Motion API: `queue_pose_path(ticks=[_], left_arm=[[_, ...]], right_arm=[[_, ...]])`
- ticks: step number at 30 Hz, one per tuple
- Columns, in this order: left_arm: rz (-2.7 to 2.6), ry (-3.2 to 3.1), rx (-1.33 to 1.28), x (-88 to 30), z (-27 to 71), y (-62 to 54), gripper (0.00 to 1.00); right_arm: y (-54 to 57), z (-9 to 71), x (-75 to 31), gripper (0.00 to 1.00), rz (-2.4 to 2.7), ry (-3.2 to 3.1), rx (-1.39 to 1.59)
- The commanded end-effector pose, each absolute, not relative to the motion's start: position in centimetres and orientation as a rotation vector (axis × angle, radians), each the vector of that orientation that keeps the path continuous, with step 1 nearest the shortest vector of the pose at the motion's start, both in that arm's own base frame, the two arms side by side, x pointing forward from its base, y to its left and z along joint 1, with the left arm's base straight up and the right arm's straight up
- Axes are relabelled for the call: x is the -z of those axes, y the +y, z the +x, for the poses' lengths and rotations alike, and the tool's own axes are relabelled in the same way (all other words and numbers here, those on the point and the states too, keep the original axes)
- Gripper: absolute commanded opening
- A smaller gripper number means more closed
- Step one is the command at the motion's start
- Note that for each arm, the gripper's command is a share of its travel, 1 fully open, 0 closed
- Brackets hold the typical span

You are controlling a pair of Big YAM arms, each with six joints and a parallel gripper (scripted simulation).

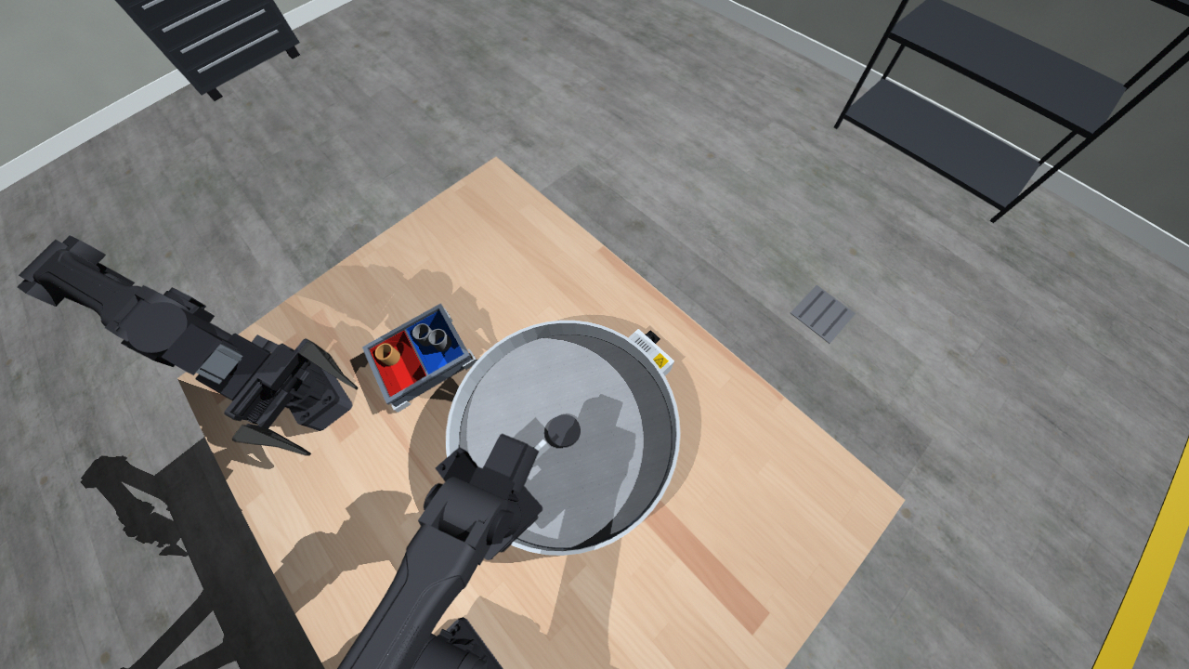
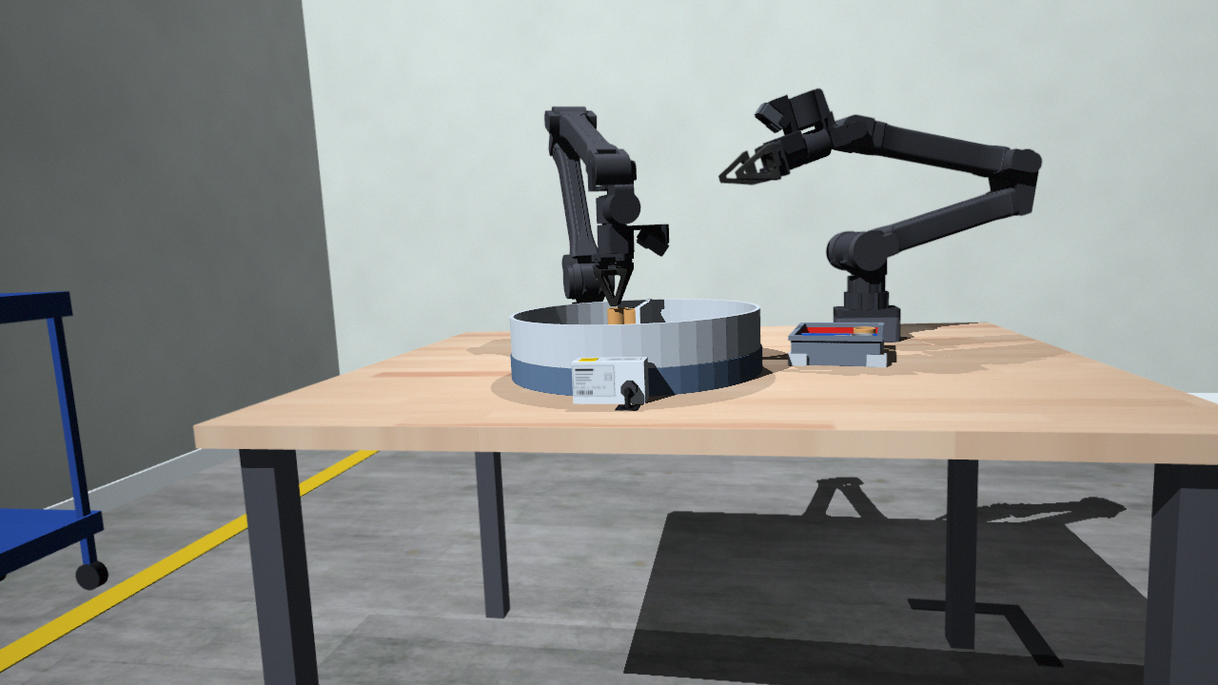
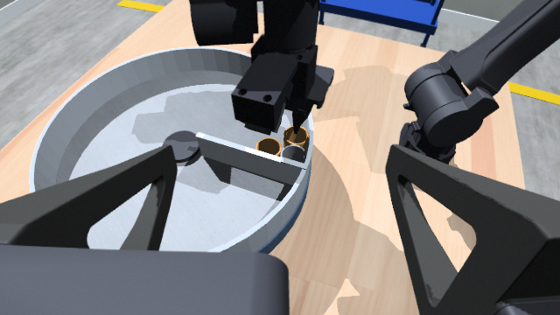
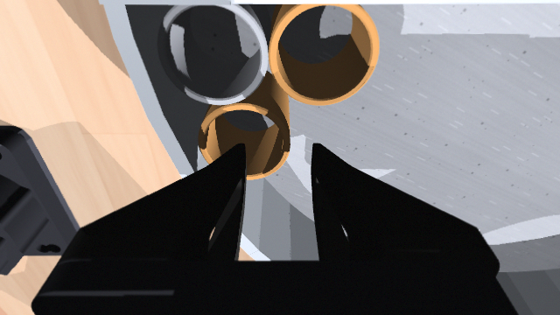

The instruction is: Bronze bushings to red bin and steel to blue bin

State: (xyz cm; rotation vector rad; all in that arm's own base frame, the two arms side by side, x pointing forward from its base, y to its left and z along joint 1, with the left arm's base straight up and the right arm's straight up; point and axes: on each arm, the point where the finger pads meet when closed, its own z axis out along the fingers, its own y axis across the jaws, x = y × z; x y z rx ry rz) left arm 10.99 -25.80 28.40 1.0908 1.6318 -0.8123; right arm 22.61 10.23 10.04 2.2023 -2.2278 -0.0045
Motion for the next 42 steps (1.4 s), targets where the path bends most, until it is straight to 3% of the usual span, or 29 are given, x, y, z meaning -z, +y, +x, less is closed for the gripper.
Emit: queue_pose_path(ticks=[1, 15, 17, 27, 42], left_arm=[[1.127, 1.643, 0.8, -27.7, 10.6, -25.4, 1.0], [1.145, 1.664, 0.799, -27.1, 10.3, -25.2, 1.0], [1.145, 1.664, 0.799, -27.1, 10.3, -25.2, 1.0], [1.128, 1.652, 0.81, -28.4, 10.5, -25.5, 1.0], [1.128, 1.652, 0.81, -28.4, 10.5, -25.5, 1.0]], right_arm=[[10.7, 23.7, -10.1, 0.29, 2.227, -2.23, -0.007], [10.4, 23.1, -7.6, 0.29, 2.216, -2.219, 0.002], [10.7, 23.8, -8.3, 0.14, 2.228, -2.232, -0.008], [10.9, 24.2, -9.6, 0.0, 2.244, -2.249, -0.021], [10.8, 23.7, -20.0, 0.0, 2.25, -2.255, -0.026]])
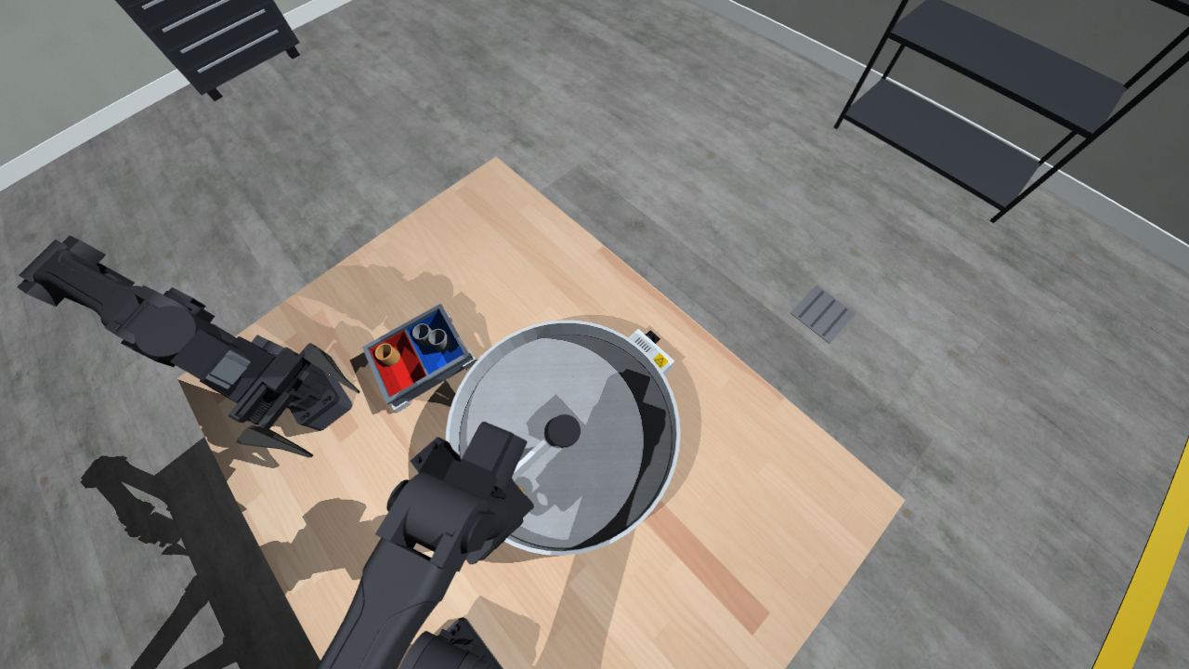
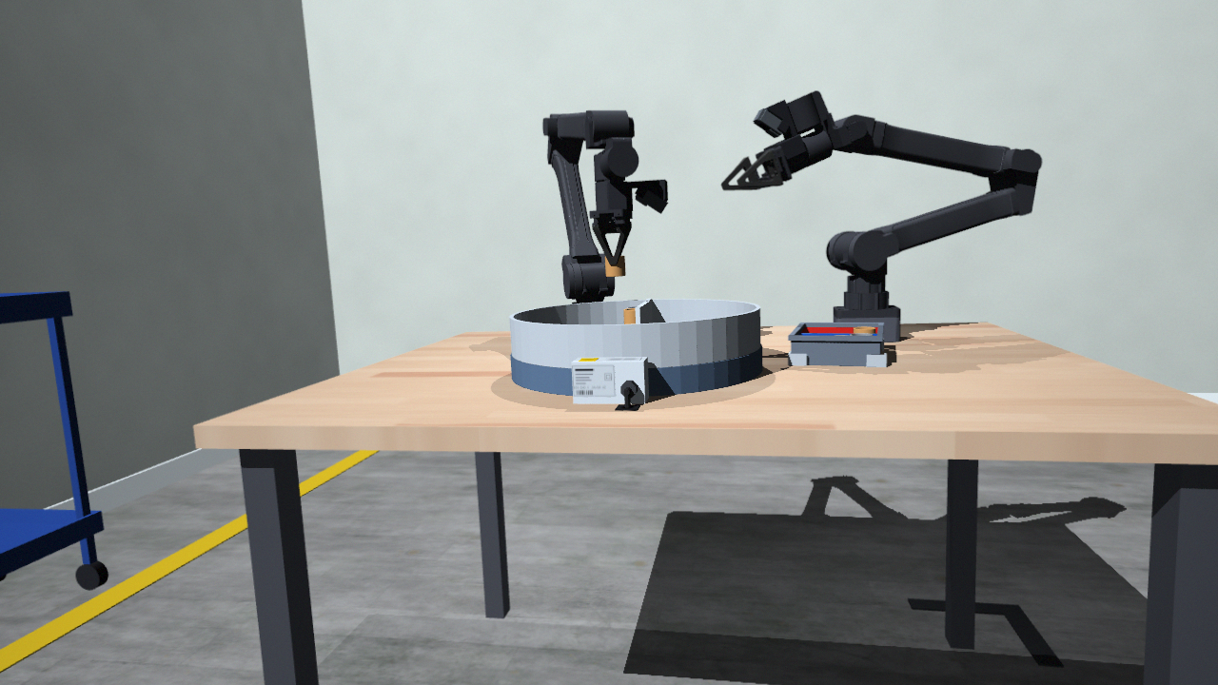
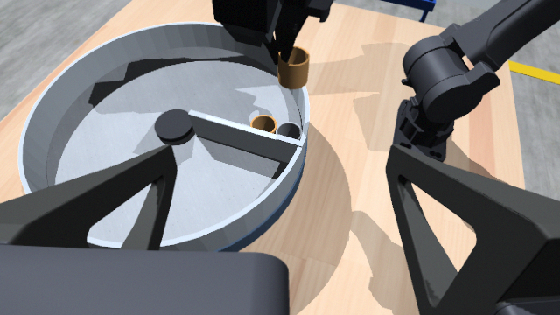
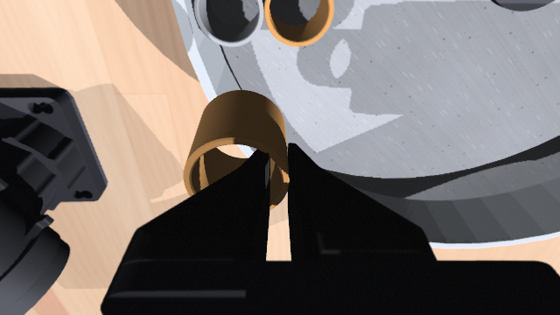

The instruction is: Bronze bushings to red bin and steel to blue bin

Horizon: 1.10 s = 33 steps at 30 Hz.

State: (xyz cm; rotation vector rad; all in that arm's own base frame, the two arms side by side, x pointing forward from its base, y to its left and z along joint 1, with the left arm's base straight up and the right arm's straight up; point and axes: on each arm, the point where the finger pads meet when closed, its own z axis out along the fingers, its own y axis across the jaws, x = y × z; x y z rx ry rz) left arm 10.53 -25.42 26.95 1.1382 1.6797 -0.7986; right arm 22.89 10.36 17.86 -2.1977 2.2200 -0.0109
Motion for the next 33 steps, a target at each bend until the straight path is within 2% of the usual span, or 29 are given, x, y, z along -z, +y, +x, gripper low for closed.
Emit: queue_pose_path(ticks=[1, 7, 15, 17, 22, 28, 33], left_arm=[[1.128, 1.652, 0.81, -28.4, 10.5, -25.5, 1.0], [0.995, 1.637, 0.765, -32.8, 14.0, -25.7, 1.0], [0.649, 1.666, 0.558, -39.6, 26.3, -23.6, 1.0], [0.649, 1.666, 0.558, -39.6, 26.3, -23.6, 1.0], [0.406, 1.64, 0.38, -44.6, 36.1, -18.7, 1.0], [0.173, 1.582, 0.185, -49.2, 45.4, -10.2, 1.0], [0.071, 1.543, 0.09, -51.2, 49.2, -4.9, 1.0]], right_arm=[[10.8, 23.8, -20.1, 0.0, -2.195, 2.201, 0.019], [10.7, 23.7, -19.7, 0.0, -2.199, 2.205, 0.016], [10.7, 23.7, -19.7, 0.0, -2.198, 2.204, 0.017], [10.7, 23.7, -19.7, 0.0, -2.198, 2.204, 0.017], [11.7, 24.4, -20.1, 0.0, -2.165, 2.228, 0.018], [18.5, 28.1, -21.3, 0.0, -2.08, 2.294, 0.01], [26.9, 30.4, -21.3, 0.0, -2.077, 2.296, -0.002]])
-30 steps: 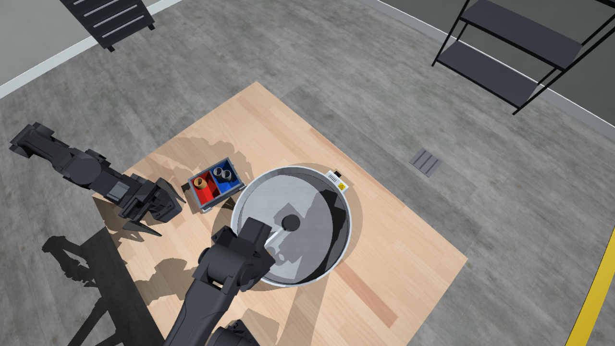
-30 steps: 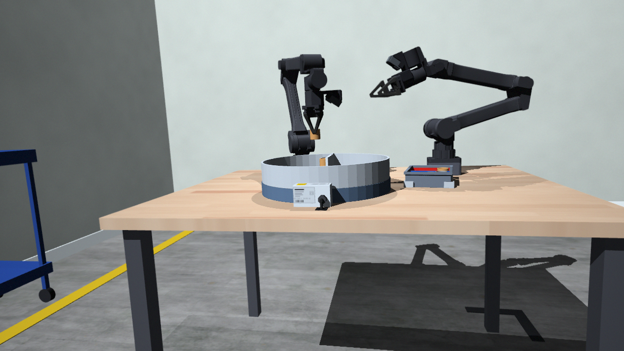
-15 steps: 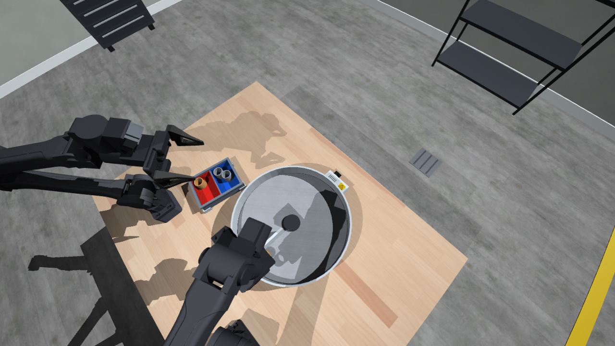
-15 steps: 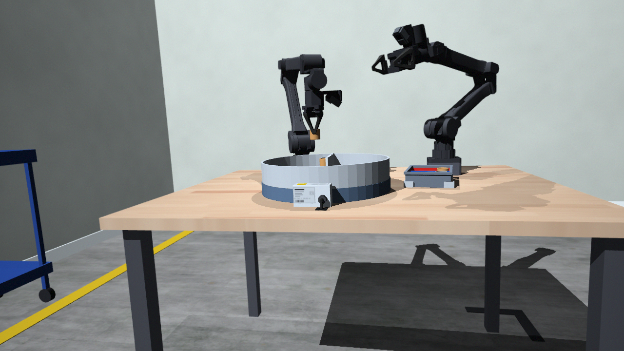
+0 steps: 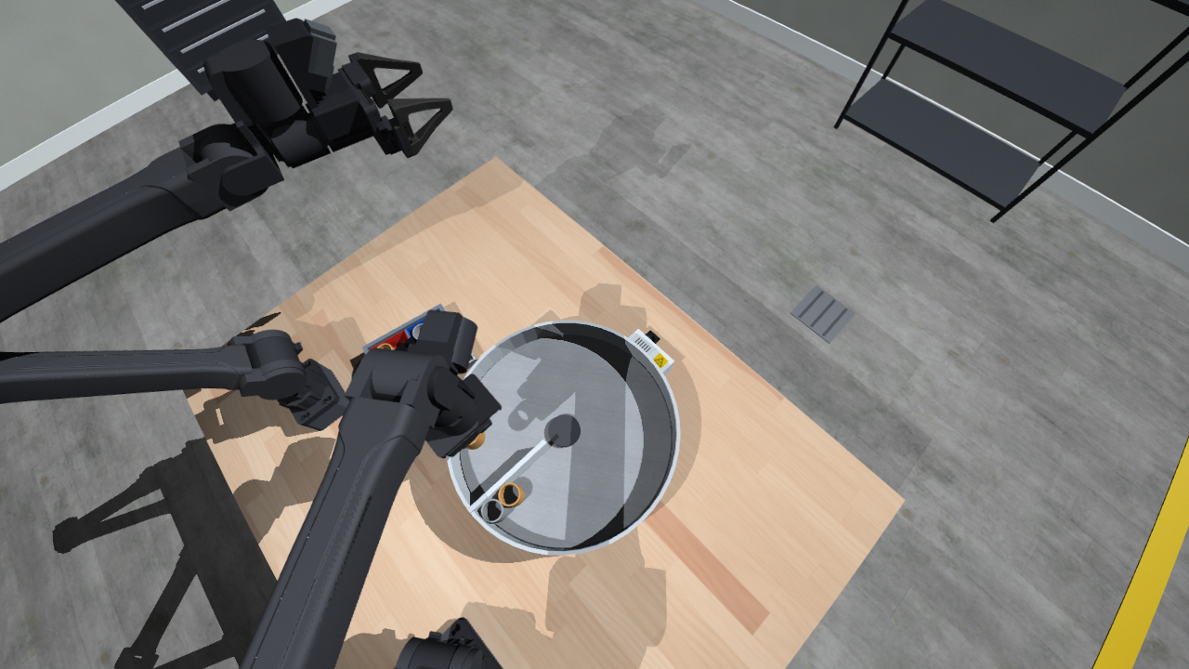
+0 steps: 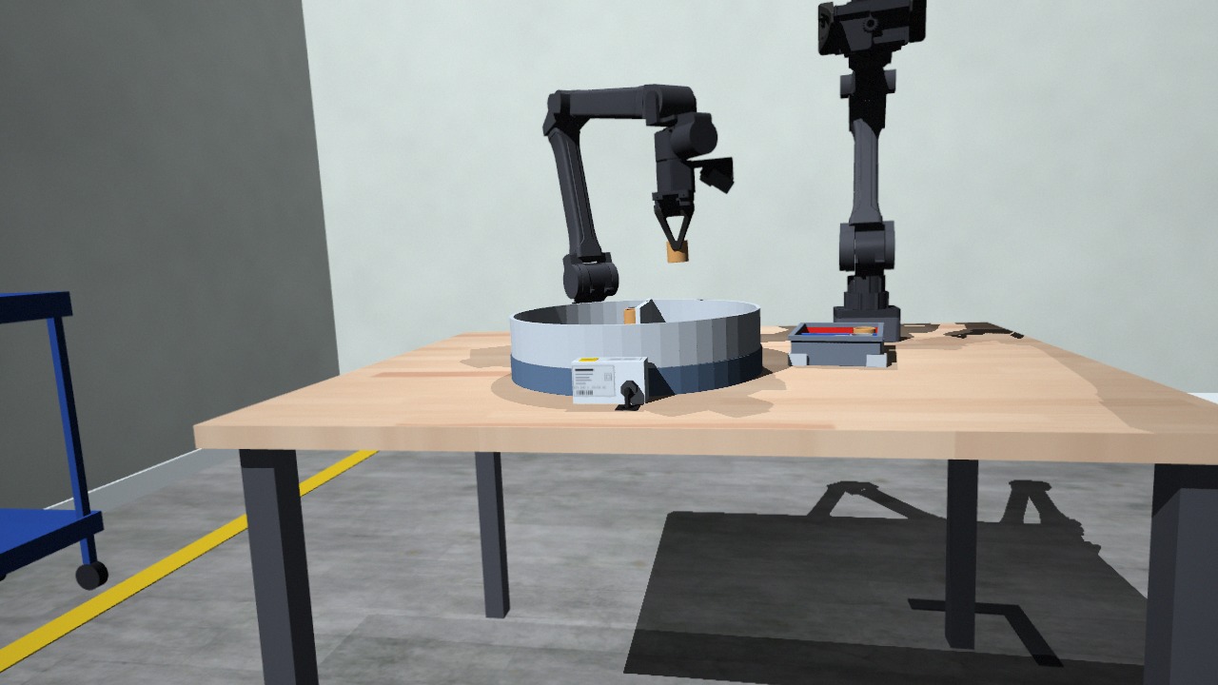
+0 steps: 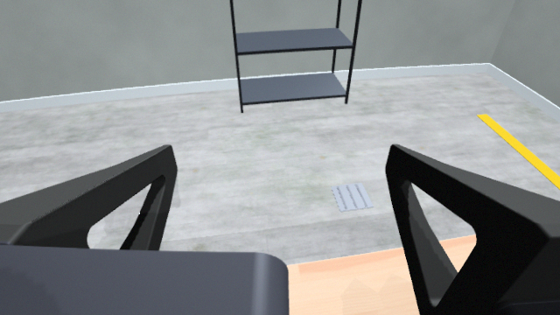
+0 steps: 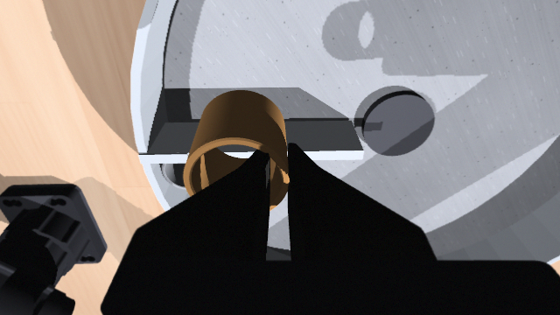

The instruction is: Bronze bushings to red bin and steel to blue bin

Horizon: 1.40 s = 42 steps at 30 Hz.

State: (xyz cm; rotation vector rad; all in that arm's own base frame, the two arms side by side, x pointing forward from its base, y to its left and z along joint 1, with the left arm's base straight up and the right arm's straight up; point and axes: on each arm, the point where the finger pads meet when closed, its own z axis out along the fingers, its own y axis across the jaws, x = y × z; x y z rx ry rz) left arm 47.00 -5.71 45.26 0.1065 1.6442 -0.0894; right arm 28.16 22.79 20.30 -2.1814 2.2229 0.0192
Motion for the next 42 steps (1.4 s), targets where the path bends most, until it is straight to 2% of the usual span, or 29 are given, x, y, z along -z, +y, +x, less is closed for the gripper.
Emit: queue_pose_path(ticks=[1, 9, 16, 32, 42], left_arm=[[0.071, 1.543, 0.09, -51.2, 49.2, -4.9, 1.0], [-0.015, 1.513, 0.001, -52.3, 52.1, 0.4, 1.0], [-0.006, 1.521, 0.006, -52.1, 52.3, 0.0, 1.0], [0.0, 1.544, 0.0, -50.7, 51.8, 0.0, 1.0], [0.0, 1.544, 0.0, -50.7, 51.8, 0.0, 1.0]], right_arm=[[26.9, 30.4, -21.3, 0.0, -2.077, 2.296, -0.002], [44.8, 29.1, -17.8, 0.0, -2.122, 2.268, -0.019], [52.2, 26.2, -14.5, 0.0, -2.167, 2.24, -0.02], [52.8, 26.8, -15.2, 0.0, -2.164, 2.214, -0.03], [52.0, 25.1, -9.3, 0.0, -2.198, 2.229, 0.032]])
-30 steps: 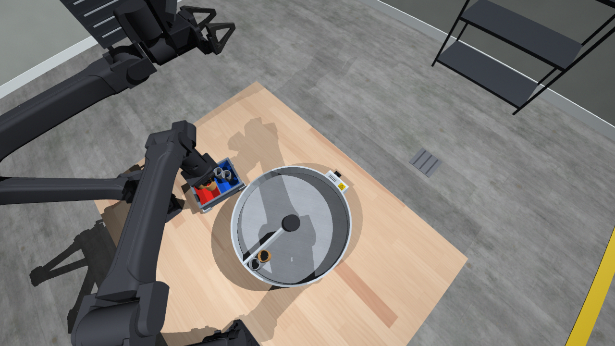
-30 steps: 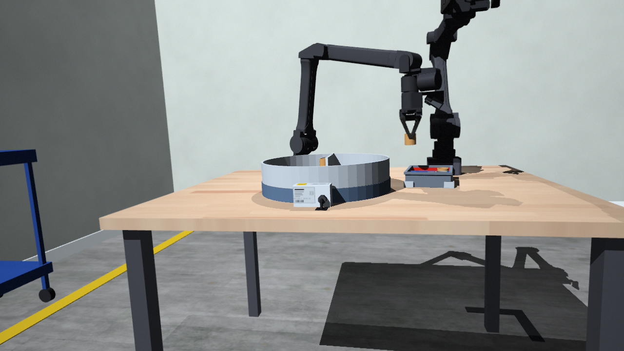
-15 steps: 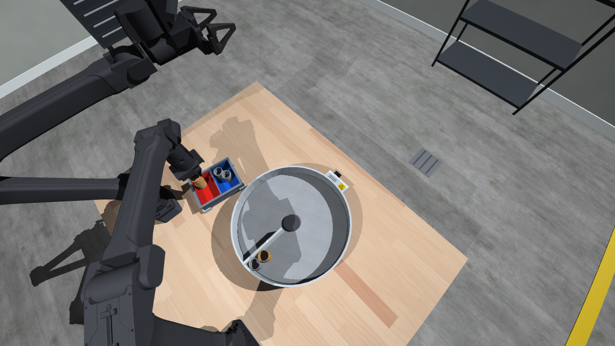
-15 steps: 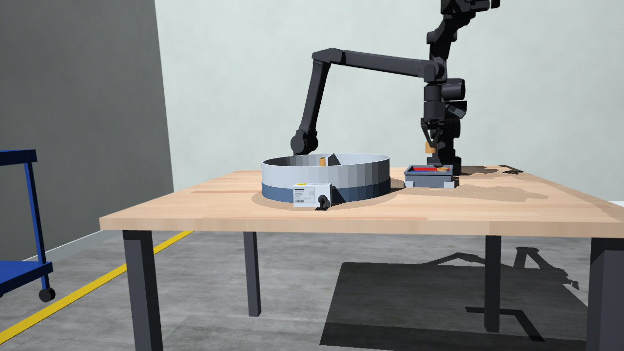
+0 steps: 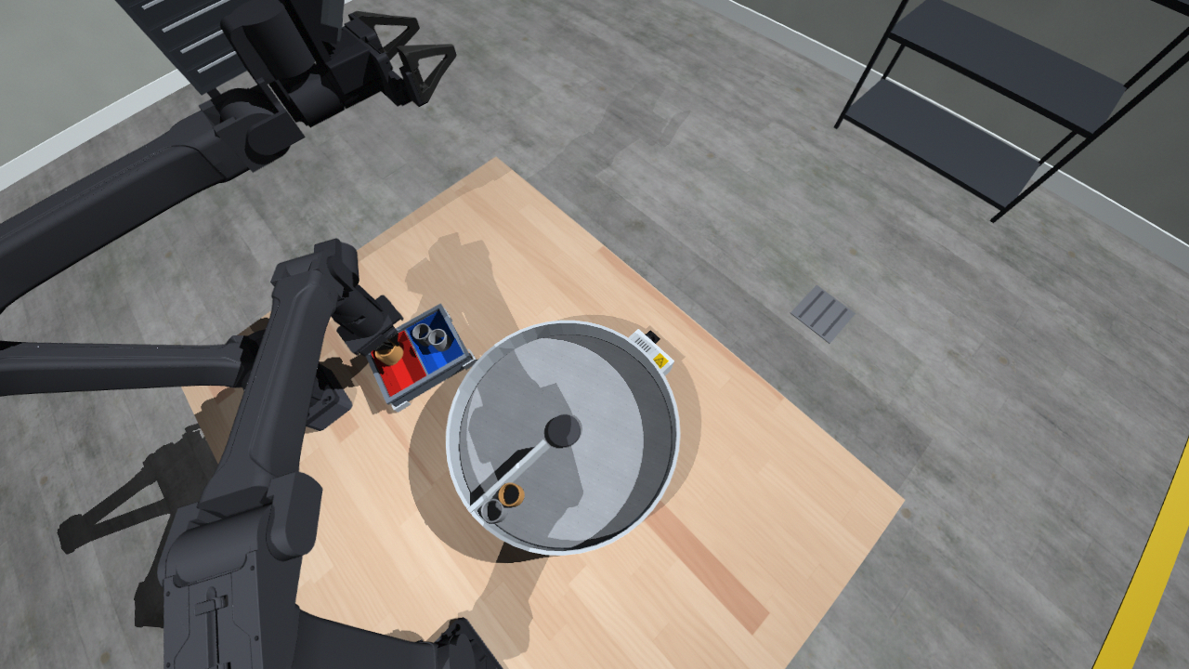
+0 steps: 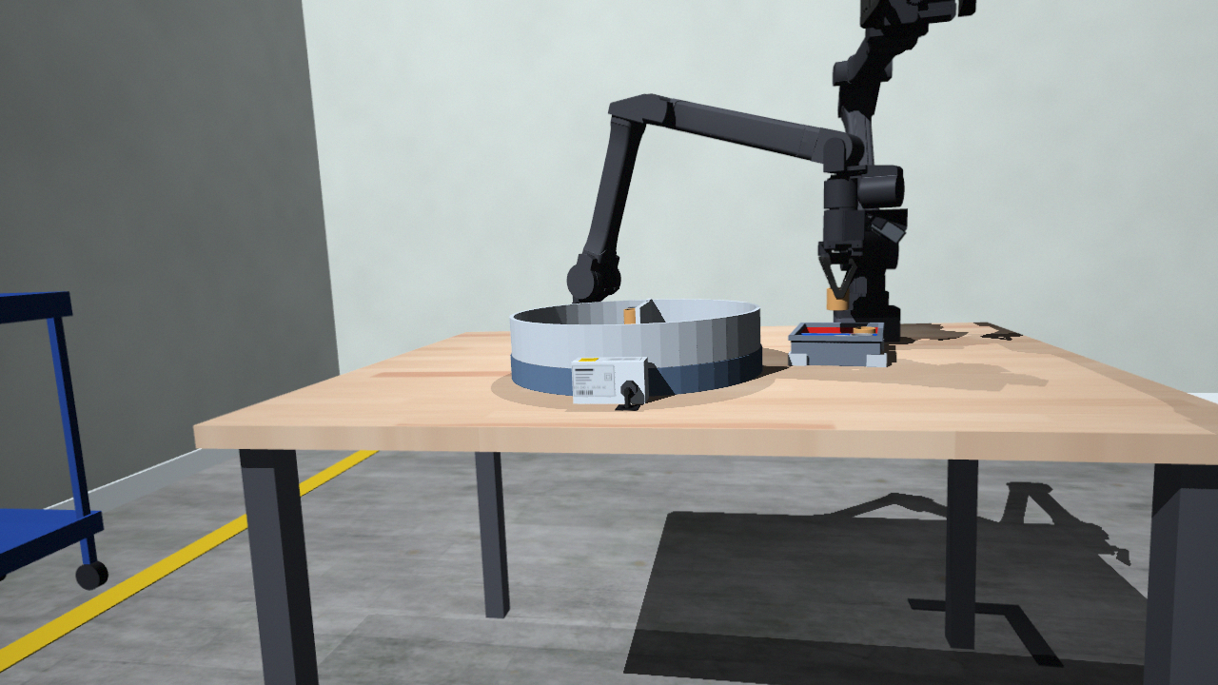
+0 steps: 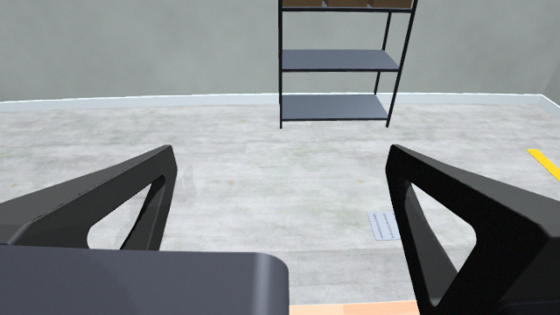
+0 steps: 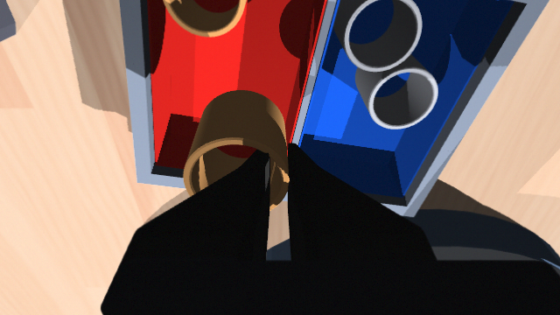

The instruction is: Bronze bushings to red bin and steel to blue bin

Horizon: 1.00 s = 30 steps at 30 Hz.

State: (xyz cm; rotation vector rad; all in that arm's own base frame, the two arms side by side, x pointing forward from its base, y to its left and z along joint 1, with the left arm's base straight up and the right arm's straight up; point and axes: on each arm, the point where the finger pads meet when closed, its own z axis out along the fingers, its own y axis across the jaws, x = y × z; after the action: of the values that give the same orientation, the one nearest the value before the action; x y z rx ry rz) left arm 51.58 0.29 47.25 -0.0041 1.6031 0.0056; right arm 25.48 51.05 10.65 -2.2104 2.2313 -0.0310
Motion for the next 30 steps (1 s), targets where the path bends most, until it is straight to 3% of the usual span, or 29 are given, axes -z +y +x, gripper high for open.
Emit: queue_pose_path(ticks=[1, 18, 30], left_arm=[[0.0, 1.544, 0.0, -50.7, 51.8, 0.0, 1.0], [0.0, 1.544, 0.0, -50.7, 51.8, 0.0, 1.0], [0.0, 1.544, 0.0, -50.7, 51.8, 0.0, 1.0]], right_arm=[[52.0, 25.0, -9.0, 0.0, -2.198, 2.227, 0.037], [52.7, 25.8, -10.8, 0.0, -2.172, 2.189, 0.013], [52.6, 25.1, -5.5, 0.0, -2.184, 2.214, 0.029]])
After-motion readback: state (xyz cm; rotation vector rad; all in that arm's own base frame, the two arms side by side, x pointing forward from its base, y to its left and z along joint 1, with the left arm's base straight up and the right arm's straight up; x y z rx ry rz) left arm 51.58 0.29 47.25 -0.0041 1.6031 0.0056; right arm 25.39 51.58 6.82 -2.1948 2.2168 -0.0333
